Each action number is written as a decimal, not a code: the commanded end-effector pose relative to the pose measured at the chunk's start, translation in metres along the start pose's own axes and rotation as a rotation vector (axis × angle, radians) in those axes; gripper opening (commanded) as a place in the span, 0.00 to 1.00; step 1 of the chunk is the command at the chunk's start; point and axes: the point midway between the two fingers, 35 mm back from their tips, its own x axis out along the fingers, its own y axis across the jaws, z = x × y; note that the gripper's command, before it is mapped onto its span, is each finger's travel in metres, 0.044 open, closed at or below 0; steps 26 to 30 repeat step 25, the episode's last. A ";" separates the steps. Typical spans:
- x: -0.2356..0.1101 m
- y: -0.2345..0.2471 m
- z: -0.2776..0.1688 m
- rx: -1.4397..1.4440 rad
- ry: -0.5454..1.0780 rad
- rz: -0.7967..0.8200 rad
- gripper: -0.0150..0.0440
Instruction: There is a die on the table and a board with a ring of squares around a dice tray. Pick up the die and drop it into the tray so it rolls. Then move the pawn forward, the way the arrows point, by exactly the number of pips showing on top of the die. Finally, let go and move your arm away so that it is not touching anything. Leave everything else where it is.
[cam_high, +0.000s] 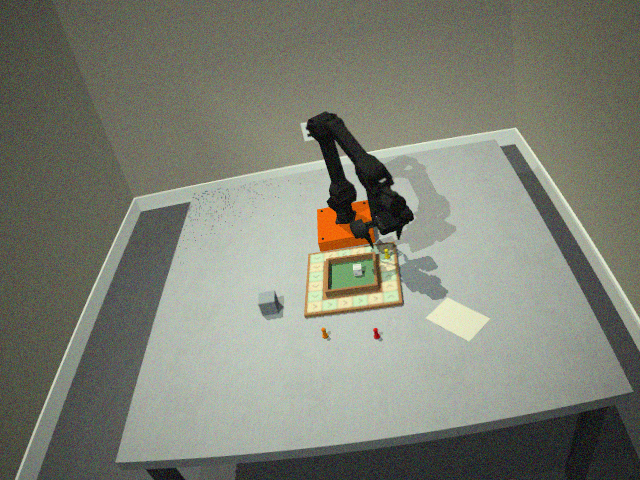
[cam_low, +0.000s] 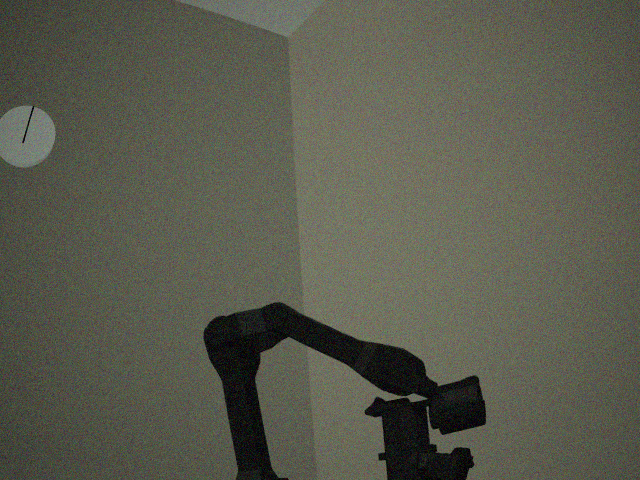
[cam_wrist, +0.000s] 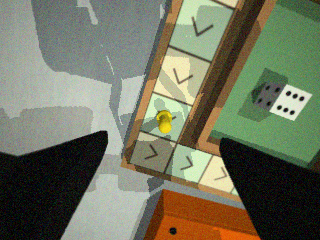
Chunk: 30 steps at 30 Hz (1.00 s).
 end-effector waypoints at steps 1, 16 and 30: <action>-0.004 -0.001 -0.001 0.003 0.005 -0.007 1.00; -0.083 -0.097 -0.060 0.225 0.005 -0.027 1.00; -0.083 -0.097 -0.060 0.225 0.005 -0.027 1.00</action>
